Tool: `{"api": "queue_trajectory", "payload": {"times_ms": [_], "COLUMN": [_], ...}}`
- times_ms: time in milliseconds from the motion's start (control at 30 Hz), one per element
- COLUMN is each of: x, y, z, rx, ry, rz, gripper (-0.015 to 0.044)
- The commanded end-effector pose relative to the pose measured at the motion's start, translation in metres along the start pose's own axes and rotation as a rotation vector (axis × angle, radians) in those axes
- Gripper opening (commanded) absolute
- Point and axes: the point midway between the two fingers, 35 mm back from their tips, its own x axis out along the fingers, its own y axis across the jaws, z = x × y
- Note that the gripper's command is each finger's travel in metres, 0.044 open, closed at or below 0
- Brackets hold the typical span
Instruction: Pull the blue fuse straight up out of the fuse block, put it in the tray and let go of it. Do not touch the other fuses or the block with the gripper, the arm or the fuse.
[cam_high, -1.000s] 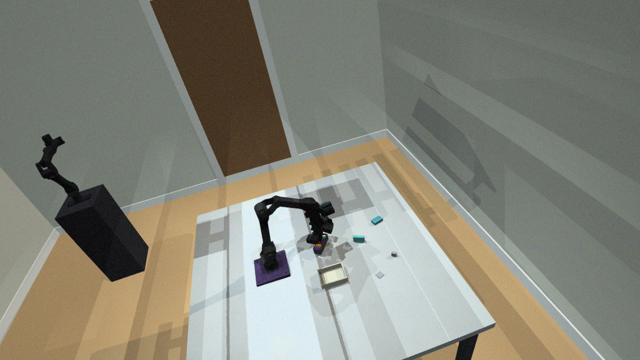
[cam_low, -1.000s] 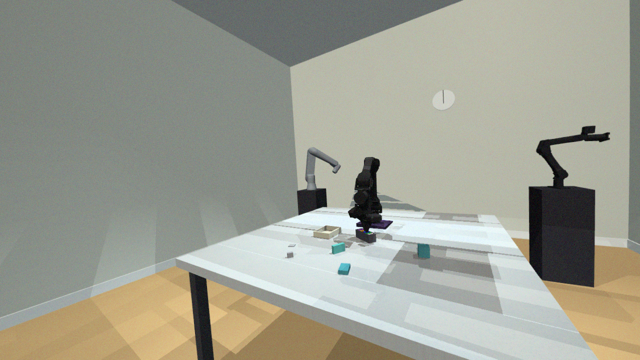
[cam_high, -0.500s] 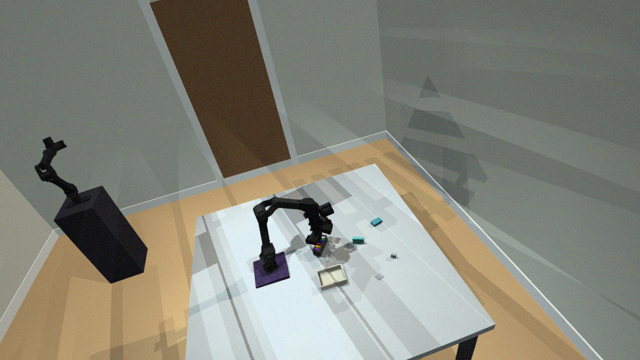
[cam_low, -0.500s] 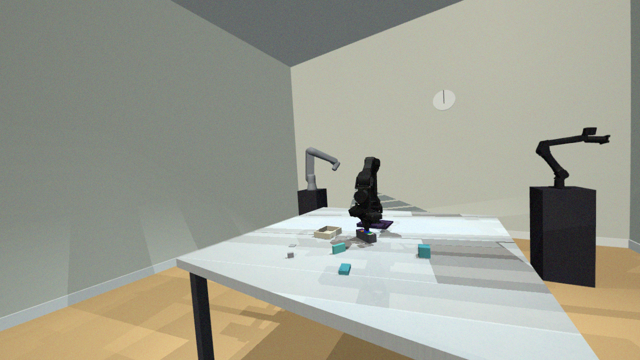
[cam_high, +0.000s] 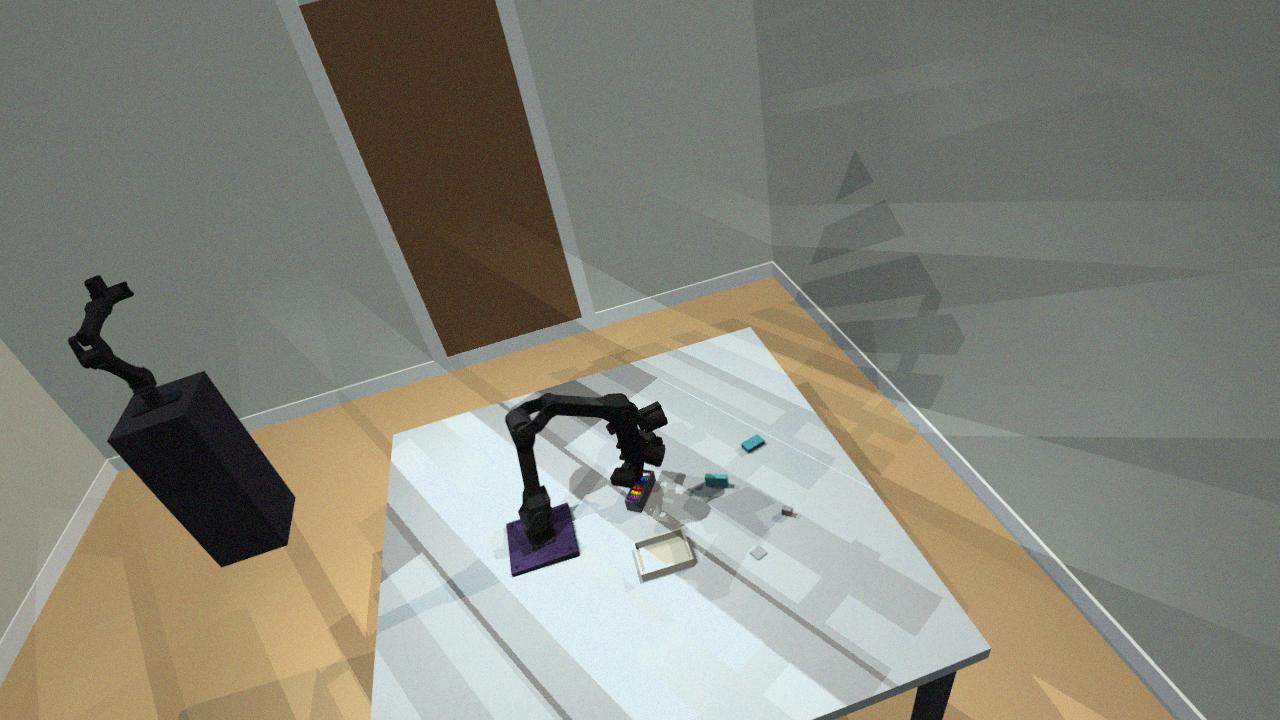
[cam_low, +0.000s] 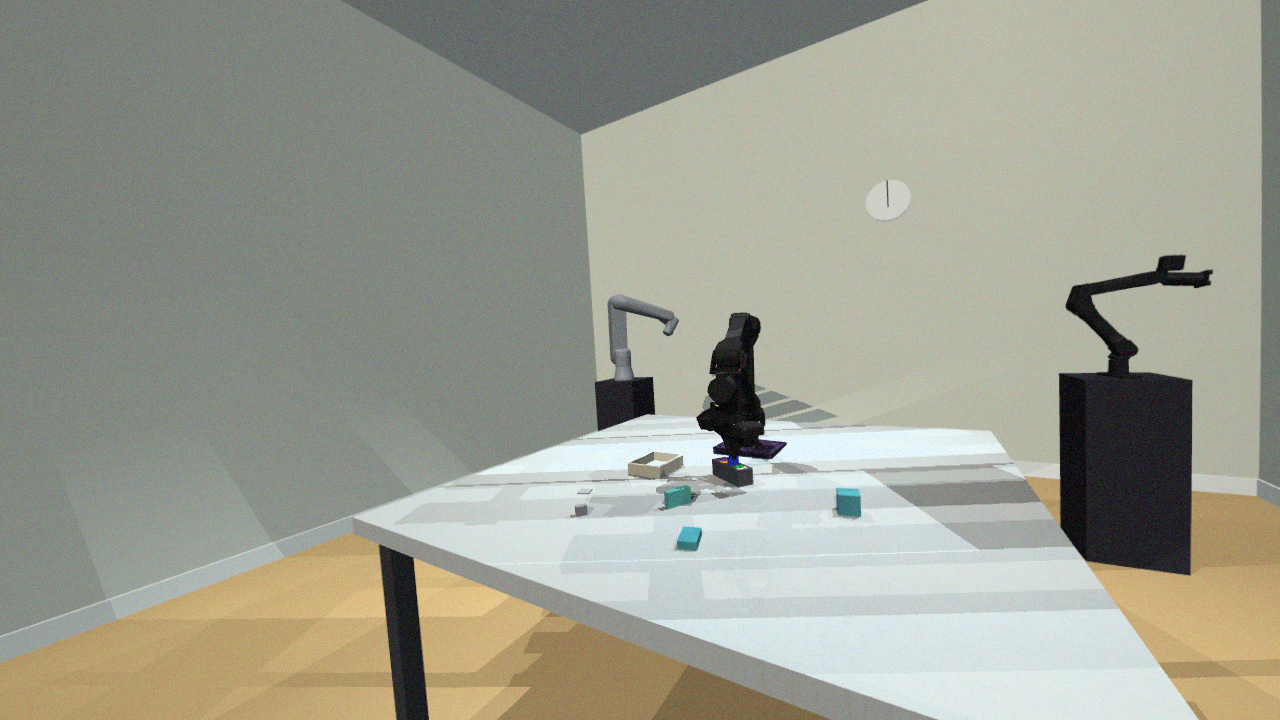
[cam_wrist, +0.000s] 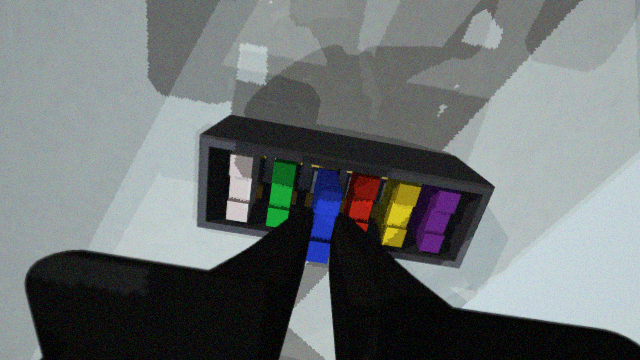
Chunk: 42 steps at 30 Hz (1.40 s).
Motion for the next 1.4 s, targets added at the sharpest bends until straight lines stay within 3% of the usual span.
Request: {"api": "queue_trajectory", "payload": {"times_ms": [0,1367], "x": [-0.004,-0.035], "y": [0.0,0.0], "z": [0.0,0.0], "rx": [0.0,0.001], "ry": [-0.002,-0.001], "rz": [0.004,0.005], "gripper": [0.0,0.0]}}
